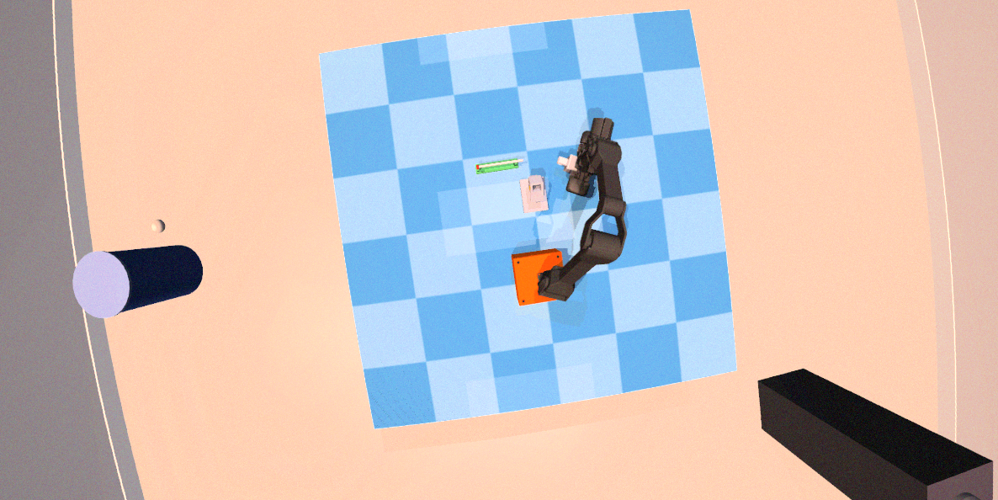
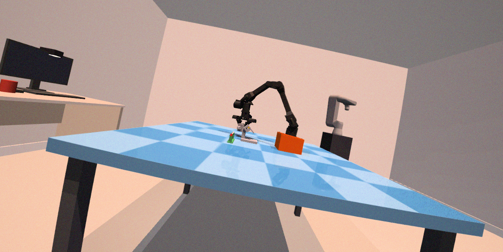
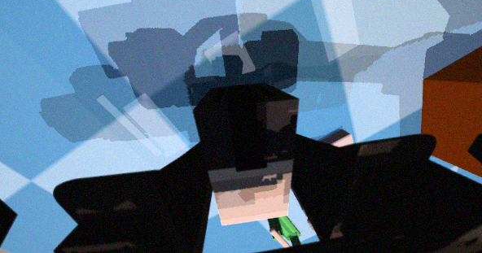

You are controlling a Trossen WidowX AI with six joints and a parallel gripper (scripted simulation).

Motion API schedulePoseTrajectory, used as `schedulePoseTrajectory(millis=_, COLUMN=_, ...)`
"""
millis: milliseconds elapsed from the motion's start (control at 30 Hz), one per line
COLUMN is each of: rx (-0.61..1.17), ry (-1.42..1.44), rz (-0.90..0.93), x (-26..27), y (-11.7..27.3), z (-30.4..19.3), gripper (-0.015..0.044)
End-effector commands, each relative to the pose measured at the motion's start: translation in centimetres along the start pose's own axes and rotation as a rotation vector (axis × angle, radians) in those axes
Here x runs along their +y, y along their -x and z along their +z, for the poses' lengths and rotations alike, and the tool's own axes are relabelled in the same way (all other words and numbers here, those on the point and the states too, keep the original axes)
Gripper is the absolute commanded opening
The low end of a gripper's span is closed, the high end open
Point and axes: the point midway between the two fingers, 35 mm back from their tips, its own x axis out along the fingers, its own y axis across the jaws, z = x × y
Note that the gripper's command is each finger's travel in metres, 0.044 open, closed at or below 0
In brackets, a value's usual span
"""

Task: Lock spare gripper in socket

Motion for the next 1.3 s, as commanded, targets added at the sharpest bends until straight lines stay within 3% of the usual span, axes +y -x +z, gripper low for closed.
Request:
schedulePoseTrajectory(millis=0, rx=-0.001, ry=-0.092, rz=0.01, x=0.1, y=0.3, z=0.1, gripper=0.0)
schedulePoseTrajectory(millis=1267, rx=0.003, ry=-1.025, rz=0.011, x=-1.0, y=0.5, z=0.4, gripper=0.0)
